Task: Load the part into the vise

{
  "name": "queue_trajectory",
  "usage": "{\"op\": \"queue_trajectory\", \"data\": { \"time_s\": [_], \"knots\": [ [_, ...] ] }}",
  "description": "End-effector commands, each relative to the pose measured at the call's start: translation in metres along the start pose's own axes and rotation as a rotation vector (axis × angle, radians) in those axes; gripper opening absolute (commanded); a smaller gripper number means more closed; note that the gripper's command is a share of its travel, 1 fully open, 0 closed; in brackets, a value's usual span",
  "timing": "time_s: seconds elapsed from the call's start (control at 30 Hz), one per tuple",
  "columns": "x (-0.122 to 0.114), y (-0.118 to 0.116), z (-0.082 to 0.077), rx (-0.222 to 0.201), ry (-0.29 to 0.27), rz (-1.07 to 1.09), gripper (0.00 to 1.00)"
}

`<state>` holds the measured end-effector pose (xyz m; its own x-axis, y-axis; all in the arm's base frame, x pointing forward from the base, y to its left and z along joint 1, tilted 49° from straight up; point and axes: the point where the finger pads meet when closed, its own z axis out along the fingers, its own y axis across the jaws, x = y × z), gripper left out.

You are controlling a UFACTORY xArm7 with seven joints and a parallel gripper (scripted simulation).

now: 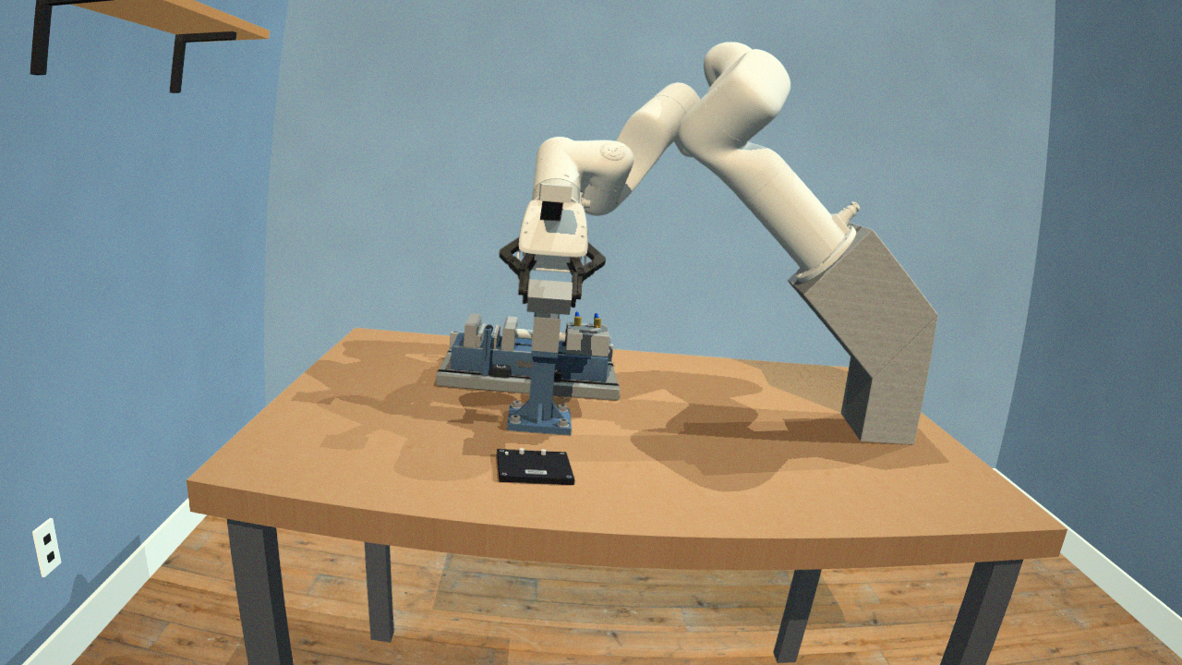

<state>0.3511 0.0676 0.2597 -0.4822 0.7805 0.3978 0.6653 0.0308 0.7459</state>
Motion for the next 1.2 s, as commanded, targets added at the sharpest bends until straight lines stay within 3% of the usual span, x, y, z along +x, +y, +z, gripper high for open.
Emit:
{"op": "queue_trajectory", "data": {
  "time_s": [0.0, 0.47, 1.17],
  "knots": [
    [0.0004, 0.0003, -0.0003, -0.001, -0.008, -0.001, 0.0],
    [0.001, 0.0, -0.0002, -0.001, -0.06, -0.001, 0.0],
    [0.0029, 0.0, 0.0001, -0.001, -0.226, -0.001, 0.0]
  ]
}}
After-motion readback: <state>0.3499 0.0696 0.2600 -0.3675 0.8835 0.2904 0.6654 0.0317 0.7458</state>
